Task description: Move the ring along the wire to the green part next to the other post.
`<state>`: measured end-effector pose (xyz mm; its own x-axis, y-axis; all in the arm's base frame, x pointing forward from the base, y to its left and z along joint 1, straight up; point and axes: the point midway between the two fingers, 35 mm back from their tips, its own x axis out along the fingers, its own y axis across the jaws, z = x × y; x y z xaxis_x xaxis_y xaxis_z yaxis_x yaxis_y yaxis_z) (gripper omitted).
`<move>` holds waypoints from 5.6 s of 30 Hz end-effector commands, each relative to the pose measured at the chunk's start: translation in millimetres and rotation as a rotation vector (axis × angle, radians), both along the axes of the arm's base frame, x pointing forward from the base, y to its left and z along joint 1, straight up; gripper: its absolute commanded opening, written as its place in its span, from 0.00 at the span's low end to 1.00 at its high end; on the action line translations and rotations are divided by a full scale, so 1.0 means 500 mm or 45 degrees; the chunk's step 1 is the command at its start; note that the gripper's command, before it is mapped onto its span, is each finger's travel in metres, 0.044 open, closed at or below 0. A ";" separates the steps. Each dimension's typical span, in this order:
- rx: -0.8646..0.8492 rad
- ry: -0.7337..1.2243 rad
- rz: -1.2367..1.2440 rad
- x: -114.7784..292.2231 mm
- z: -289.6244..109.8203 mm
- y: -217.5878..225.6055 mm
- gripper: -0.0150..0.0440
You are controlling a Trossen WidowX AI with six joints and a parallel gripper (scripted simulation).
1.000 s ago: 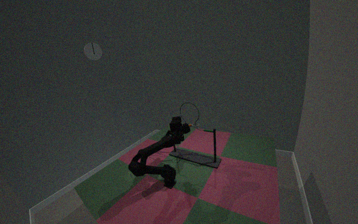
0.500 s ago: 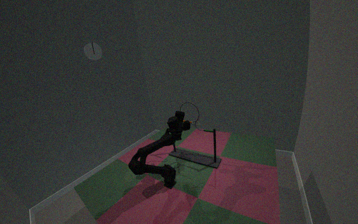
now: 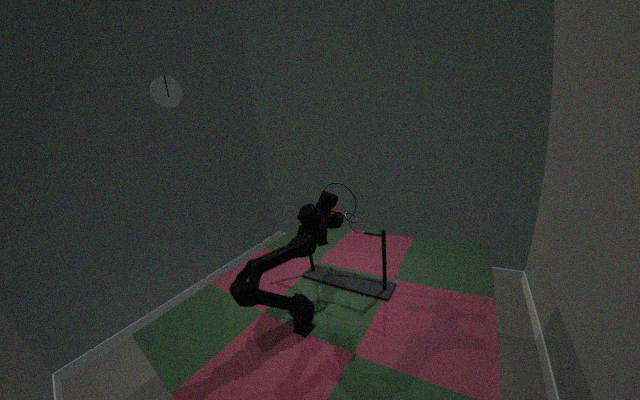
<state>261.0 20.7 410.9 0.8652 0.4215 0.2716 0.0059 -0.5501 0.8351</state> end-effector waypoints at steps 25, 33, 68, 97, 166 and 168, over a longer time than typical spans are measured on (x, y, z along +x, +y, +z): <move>-0.096 0.005 0.014 -0.001 0.034 -0.025 0.00; -0.223 0.009 0.015 -0.001 0.029 -0.023 0.00; -0.803 0.034 0.015 -0.001 0.002 -0.017 0.00; -1.285 0.066 0.006 0.000 -0.021 -0.021 0.00; -2.434 0.132 -0.071 0.000 -0.059 -0.062 0.00; -2.466 0.133 -0.074 0.000 -0.060 -0.064 0.00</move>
<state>260.9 -9.6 381.5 0.8661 0.0365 -0.4986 0.1052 0.9617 0.2531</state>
